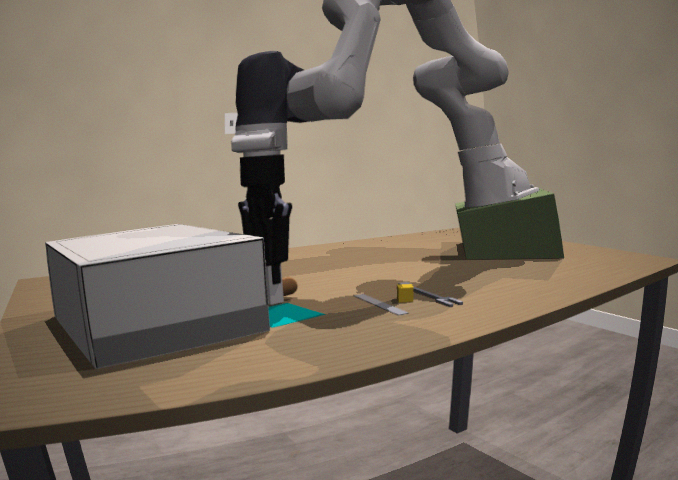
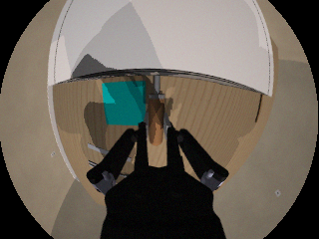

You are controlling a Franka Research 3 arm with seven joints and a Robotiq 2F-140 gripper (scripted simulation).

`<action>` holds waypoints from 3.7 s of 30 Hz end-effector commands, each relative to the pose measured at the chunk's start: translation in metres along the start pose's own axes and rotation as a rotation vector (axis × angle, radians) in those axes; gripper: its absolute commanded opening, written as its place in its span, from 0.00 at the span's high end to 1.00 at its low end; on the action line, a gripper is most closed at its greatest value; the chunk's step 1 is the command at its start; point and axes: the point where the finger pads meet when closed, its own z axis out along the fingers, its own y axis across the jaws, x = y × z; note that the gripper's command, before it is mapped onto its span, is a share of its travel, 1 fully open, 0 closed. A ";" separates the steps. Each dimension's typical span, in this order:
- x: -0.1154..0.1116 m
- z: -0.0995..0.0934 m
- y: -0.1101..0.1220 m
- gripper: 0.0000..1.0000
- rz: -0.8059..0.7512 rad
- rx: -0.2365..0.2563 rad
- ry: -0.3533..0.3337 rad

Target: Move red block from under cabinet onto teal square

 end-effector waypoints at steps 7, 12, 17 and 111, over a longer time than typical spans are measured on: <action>0.003 -0.002 0.000 1.00 0.010 0.000 0.008; 0.003 -0.002 0.000 1.00 0.010 0.000 0.008; 0.002 -0.002 0.000 1.00 0.010 0.000 0.008; -0.180 -0.001 -0.001 1.00 0.016 0.000 0.008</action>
